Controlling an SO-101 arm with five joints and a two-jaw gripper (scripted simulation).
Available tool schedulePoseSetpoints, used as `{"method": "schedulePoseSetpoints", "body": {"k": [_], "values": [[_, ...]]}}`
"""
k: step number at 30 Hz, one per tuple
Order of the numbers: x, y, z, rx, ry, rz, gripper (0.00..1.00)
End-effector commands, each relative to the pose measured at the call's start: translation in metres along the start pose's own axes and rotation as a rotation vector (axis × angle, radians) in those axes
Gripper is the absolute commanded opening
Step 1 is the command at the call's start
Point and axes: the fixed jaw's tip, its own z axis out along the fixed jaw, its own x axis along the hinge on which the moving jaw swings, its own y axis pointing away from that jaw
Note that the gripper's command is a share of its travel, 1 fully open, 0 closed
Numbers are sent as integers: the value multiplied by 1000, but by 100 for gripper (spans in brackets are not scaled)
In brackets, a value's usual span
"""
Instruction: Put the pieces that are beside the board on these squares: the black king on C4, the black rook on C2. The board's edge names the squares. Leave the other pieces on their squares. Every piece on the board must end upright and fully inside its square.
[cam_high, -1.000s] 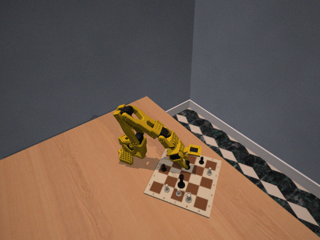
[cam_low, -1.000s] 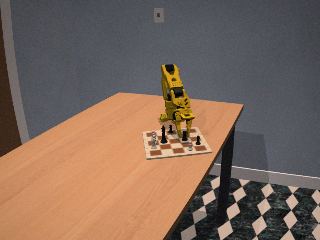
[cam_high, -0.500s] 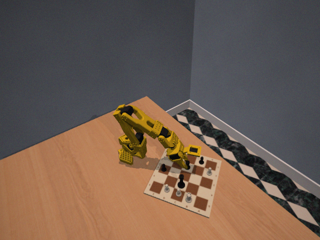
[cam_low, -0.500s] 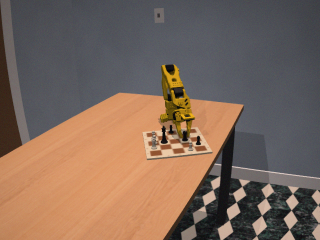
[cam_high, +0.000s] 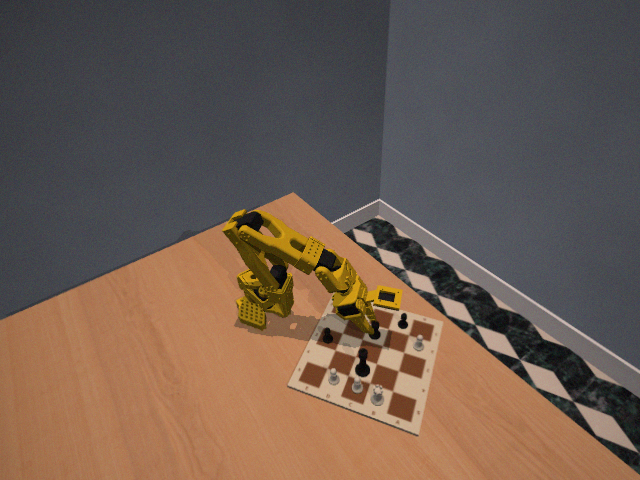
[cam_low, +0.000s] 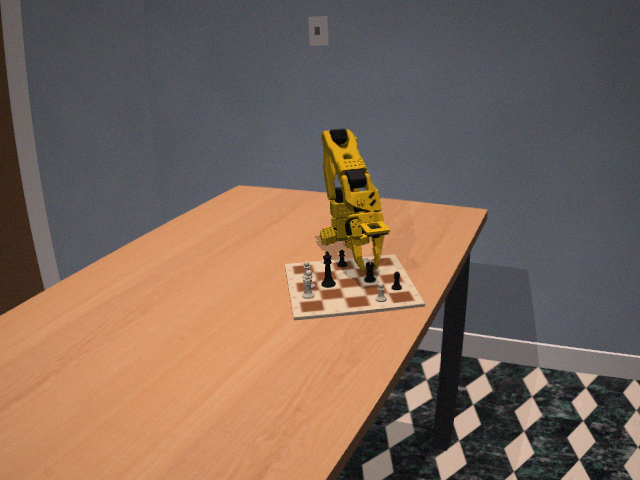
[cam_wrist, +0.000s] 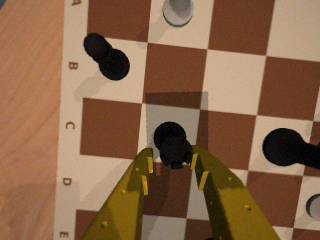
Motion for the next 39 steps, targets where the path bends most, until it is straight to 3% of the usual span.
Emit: {"method": "schedulePoseSetpoints", "body": {"k": [1, 16, 28, 39], "values": [[-6, -1, -6, 1, -16, 13, 12], [-25, -1, -39, 1, -16, 13, 12], [-32, -1, -53, 1, -16, 13, 12], [-33, -1, -54, 2, -16, 13, 12]]}}
